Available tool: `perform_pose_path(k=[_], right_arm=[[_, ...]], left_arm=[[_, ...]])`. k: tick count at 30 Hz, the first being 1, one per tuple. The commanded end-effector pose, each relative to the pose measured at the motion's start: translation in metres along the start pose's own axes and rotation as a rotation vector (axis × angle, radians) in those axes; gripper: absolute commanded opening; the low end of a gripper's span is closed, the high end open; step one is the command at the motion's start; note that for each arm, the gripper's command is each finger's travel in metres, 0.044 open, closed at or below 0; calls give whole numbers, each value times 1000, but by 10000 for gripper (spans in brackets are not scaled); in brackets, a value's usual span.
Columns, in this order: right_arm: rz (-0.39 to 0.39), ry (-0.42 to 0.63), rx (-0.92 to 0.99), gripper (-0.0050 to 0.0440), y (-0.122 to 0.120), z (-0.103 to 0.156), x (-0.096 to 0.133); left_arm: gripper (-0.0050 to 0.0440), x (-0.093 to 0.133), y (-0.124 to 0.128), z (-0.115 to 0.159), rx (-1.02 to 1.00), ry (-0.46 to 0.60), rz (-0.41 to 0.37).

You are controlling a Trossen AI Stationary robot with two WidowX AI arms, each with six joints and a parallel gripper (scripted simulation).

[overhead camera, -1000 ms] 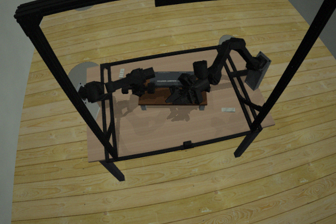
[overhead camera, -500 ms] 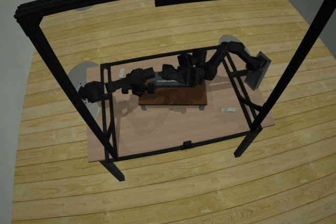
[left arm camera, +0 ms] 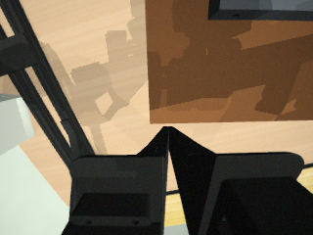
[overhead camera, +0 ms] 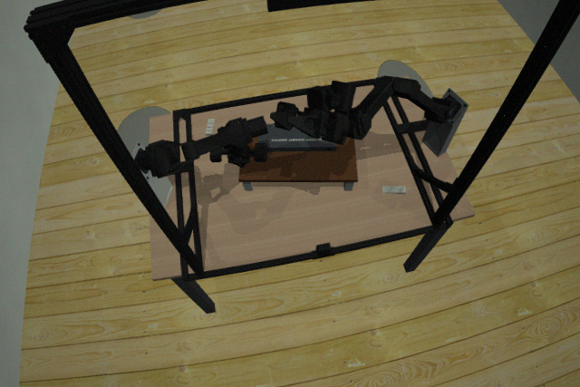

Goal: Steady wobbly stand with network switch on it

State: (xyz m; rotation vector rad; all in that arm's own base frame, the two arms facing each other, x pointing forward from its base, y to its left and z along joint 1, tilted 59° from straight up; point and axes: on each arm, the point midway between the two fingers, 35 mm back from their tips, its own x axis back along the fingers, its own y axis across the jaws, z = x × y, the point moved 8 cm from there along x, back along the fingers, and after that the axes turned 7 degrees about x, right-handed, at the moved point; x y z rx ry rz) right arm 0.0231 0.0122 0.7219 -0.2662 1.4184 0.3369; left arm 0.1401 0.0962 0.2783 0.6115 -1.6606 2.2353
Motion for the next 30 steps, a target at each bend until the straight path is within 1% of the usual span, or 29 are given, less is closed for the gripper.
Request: perform_pose_path(k=[1,5,10,16,17,22,27,30], right_arm=[[9,87,-35,241,1,17,9],[34,253,-96,241,2,53,29],[80,458,-163,241,4,93,63],[80,458,-163,241,4,93,63],[79,483,-155,241,8,109,64],[132,668,-206,241,9,139,103],[198,850,-245,241,9,164,147],[198,850,-245,241,9,164,147]], left_arm=[[0,0,0,0,0,0,0],[0,0,0,0,0,0,0],[0,0,0,0,0,0,0],[0,0,0,0,0,0,0],[0,0,0,0,0,0,0],[0,0,0,0,0,0,0],[0,0,0,0,0,0,0],[0,0,0,0,0,0,0]])
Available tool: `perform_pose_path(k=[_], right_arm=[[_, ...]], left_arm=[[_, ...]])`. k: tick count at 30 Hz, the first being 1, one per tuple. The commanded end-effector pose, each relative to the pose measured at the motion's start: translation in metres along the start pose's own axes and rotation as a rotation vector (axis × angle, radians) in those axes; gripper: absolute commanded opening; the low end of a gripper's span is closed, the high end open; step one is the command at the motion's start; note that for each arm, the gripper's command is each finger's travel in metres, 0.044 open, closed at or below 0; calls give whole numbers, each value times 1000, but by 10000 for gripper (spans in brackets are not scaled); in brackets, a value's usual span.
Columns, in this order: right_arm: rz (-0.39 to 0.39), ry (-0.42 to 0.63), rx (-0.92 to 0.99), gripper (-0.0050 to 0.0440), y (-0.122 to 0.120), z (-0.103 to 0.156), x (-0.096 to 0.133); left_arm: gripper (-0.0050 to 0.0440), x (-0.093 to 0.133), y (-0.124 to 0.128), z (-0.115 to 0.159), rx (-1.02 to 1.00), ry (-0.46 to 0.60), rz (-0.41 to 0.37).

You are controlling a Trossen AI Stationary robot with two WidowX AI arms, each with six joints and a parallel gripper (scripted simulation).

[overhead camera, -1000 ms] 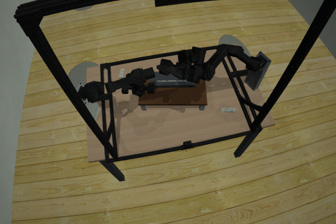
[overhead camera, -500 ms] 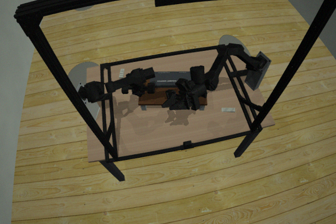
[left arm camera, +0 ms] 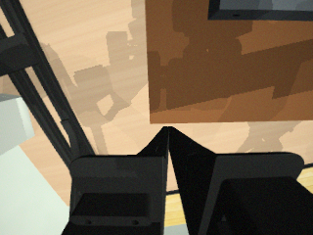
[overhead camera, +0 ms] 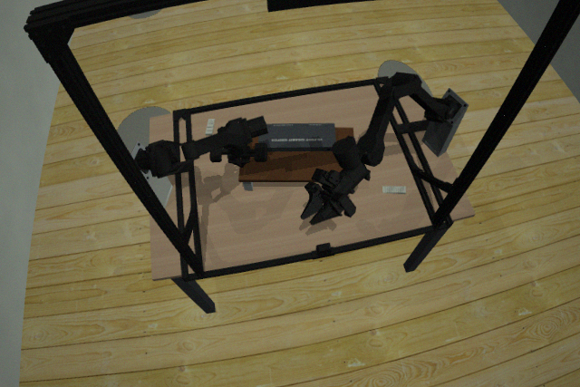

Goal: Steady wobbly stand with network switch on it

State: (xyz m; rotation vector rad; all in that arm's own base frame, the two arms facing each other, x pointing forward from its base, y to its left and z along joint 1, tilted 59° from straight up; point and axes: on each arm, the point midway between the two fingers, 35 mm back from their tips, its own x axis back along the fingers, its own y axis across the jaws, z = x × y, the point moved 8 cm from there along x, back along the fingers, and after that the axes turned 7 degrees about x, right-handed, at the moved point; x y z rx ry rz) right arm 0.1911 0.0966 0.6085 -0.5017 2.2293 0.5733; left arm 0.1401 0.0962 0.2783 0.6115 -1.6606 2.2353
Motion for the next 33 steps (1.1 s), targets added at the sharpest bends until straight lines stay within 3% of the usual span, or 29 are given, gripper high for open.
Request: perform_pose_path(k=[1,3,4,14,20,21,31,33], right_arm=[[14,22,-23,241,-4,2,11],[14,22,-23,241,-4,2,11],[18,49,-12,241,-4,14,4],[182,360,-90,241,-33,97,50],[182,360,-90,241,-33,97,50],[187,386,-79,241,-35,108,47],[384,651,-125,241,-64,172,119],[384,651,-125,241,-64,172,119]], left_arm=[[0,0,0,0,0,0,0],[0,0,0,0,0,0,0],[0,0,0,0,0,0,0],[0,0,0,0,0,0,0],[0,0,0,0,0,0,0],[0,0,0,0,0,0,0],[0,0,0,0,0,0,0],[0,0,0,0,0,0,0]])
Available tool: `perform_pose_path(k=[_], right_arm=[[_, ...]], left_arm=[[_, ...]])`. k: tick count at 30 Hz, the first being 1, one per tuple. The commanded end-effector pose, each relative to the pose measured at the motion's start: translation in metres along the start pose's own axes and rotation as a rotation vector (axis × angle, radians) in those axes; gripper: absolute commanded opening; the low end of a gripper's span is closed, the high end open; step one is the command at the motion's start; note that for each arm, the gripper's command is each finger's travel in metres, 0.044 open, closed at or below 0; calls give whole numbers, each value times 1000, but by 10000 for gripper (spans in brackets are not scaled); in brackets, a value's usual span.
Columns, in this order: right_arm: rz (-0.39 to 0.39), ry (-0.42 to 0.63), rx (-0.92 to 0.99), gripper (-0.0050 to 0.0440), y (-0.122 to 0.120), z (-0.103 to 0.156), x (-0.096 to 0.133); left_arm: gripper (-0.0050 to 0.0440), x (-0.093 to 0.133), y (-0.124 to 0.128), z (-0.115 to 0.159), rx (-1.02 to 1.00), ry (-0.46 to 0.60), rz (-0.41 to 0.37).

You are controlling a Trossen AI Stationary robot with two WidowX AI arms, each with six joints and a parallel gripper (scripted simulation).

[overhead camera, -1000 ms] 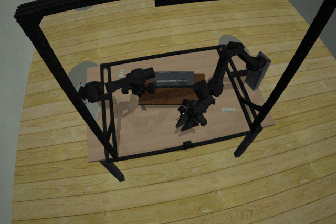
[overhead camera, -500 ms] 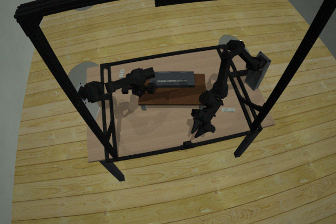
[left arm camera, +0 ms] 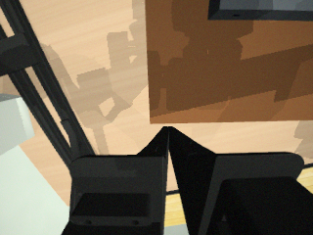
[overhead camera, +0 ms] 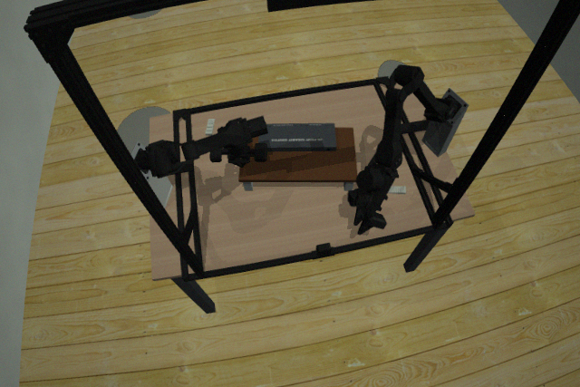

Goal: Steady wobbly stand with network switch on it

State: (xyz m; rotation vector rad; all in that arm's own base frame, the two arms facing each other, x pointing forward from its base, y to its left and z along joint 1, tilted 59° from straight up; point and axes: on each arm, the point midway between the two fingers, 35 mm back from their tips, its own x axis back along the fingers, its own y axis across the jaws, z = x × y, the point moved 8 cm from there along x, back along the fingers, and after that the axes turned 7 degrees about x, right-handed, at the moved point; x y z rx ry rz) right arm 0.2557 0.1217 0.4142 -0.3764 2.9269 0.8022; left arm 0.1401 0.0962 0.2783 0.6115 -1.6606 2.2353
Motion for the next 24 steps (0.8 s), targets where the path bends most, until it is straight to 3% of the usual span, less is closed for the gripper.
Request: perform_pose_path(k=[1,5,15,21,24], right_arm=[[29,28,-22,241,-10,11,9],[37,48,-9,241,-11,17,3],[258,261,-54,241,-69,95,36],[258,261,-54,241,-69,95,36],[313,314,-51,241,-82,113,43]], left_arm=[[0,0,0,0,0,0,0],[0,0,0,0,0,0,0],[0,0,0,0,0,0,0],[0,0,0,0,0,0,0],[0,0,0,0,0,0,0]])
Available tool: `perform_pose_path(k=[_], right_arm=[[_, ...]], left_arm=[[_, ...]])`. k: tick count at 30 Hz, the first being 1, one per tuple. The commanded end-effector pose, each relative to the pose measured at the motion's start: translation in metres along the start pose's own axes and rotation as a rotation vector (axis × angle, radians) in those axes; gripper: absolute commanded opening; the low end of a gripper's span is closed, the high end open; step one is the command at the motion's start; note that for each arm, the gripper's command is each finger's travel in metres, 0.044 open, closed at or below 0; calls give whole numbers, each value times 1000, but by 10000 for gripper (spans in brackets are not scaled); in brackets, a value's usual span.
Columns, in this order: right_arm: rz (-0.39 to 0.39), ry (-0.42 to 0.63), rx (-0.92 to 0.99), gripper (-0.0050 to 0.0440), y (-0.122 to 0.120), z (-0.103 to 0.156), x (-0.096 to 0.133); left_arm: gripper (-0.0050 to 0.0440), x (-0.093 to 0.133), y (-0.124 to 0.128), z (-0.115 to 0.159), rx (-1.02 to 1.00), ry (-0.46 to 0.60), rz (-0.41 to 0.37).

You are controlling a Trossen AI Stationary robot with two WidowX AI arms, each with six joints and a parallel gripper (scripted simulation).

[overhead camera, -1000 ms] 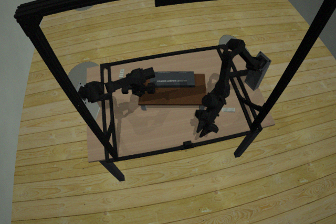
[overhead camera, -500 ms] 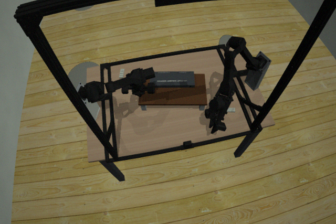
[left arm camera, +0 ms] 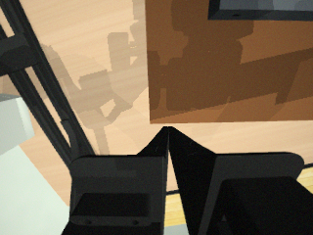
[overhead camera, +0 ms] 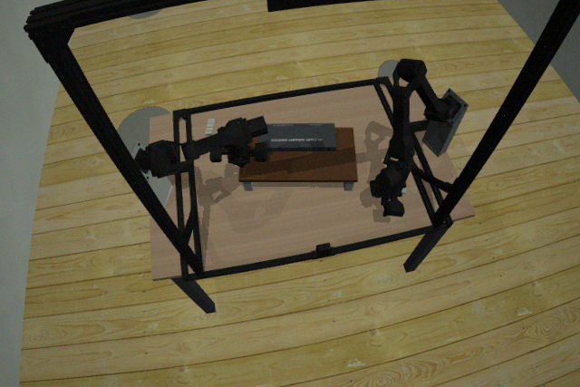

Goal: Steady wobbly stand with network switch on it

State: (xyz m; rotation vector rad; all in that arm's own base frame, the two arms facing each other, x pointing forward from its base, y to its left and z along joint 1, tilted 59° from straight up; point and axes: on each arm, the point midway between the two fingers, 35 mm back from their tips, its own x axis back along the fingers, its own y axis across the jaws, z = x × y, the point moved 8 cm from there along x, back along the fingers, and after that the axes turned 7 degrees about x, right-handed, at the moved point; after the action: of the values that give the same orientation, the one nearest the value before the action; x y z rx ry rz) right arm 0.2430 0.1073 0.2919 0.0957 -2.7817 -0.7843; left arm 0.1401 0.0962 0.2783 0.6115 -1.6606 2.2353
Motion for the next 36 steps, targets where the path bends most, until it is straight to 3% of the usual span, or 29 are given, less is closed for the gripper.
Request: perform_pose_path(k=[1,8,15,31,32,36], right_arm=[[75,60,-9,241,-22,24,3],[244,168,-35,241,-73,75,18],[234,171,-21,241,-69,73,13],[283,189,-39,241,-85,87,22],[283,189,-40,241,-100,97,-29],[283,189,-40,241,-100,97,-29]], left_arm=[[0,0,0,0,0,0,0],[0,0,0,0,0,0,0],[0,0,0,0,0,0,0],[0,0,0,0,0,0,0],[0,0,0,0,0,0,0],[0,0,0,0,0,0,0]])
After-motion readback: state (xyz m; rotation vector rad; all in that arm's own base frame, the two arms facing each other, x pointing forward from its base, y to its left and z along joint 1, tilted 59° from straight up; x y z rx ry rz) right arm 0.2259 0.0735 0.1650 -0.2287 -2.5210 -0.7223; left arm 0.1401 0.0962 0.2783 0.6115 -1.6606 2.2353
